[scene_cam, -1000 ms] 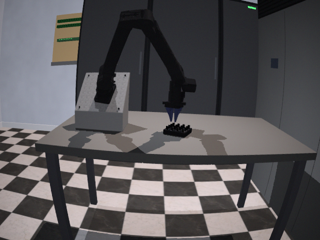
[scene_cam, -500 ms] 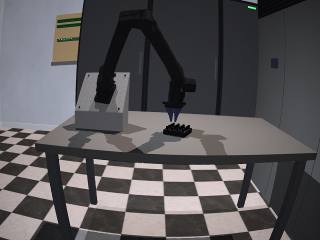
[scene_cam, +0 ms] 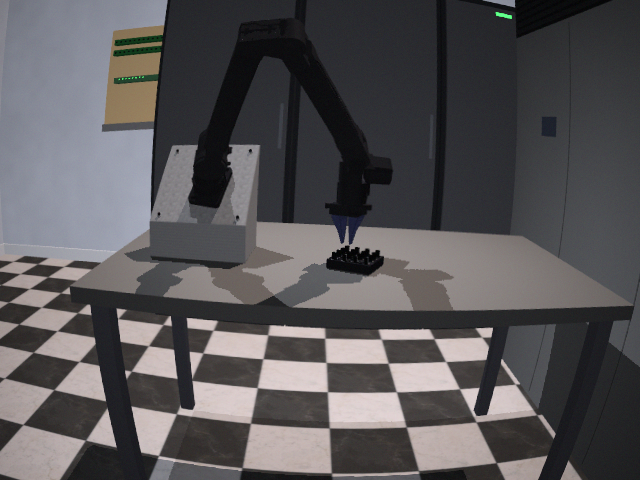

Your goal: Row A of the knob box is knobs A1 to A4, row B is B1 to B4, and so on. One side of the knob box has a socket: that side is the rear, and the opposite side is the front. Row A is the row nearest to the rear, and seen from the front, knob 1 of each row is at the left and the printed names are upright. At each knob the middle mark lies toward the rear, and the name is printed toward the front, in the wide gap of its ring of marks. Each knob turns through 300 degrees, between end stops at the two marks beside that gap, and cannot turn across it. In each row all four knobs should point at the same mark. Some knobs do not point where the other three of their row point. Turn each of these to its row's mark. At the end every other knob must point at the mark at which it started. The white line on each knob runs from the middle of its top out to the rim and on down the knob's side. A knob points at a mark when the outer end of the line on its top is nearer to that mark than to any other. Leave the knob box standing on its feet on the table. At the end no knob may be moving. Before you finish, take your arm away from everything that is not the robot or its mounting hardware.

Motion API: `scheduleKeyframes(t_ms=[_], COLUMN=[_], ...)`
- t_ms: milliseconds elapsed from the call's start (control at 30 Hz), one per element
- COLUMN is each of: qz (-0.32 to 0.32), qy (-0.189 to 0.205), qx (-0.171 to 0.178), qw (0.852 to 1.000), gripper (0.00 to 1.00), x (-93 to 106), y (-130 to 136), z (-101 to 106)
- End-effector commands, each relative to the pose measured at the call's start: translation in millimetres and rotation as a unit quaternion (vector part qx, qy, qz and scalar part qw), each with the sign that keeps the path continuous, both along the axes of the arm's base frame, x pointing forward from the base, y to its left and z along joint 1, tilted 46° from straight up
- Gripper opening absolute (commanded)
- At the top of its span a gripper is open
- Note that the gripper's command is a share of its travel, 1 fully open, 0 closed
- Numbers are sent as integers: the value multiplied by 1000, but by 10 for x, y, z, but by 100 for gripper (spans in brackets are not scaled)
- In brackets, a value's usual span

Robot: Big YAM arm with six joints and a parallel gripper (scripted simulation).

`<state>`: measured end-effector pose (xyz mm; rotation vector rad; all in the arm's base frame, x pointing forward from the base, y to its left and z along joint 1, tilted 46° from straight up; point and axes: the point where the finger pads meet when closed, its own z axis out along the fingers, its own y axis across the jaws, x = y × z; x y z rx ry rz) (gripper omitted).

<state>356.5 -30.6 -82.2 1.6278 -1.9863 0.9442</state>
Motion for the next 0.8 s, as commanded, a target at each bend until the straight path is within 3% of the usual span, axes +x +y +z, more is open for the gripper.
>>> scheduleKeyframes(t_ms=[0, 767], qz=[1, 1], qy=[-18, -22], qx=[5, 6], qw=[1000, 1000], gripper=[19, 19], x=[90, 152], y=[8, 11], z=[80, 101])
